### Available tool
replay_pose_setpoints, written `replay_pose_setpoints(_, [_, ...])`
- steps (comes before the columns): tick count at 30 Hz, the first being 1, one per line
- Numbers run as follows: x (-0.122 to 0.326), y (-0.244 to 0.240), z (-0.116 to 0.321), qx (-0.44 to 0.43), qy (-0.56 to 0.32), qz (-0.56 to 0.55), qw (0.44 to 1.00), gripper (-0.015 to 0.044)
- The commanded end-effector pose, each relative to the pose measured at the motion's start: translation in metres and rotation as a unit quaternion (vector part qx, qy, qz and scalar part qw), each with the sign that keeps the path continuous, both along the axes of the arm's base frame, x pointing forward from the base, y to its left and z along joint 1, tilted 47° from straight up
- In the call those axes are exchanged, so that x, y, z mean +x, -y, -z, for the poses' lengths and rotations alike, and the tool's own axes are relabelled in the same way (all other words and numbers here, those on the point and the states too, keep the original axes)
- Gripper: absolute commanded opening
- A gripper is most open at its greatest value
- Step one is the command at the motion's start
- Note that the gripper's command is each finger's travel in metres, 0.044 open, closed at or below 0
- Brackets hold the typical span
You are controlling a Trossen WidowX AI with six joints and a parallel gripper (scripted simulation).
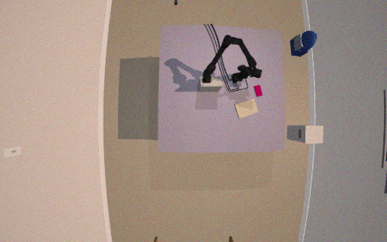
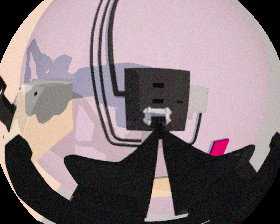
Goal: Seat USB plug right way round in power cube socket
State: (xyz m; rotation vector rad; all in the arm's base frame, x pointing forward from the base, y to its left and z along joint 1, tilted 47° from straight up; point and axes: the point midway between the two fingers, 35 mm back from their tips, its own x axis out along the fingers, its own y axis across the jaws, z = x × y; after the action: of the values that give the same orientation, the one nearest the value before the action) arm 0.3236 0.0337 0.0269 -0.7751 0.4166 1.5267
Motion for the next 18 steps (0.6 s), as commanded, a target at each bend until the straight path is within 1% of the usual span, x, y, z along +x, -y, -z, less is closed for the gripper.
replay_pose_setpoints(1, [0.0001,0.0002,-0.0002,0.0,0.0,0.0,1.0,0.0])
replay_pose_setpoints(18, [-0.0002,0.0046,-0.0042,0.0,0.0,0.0,1.0,0.0])
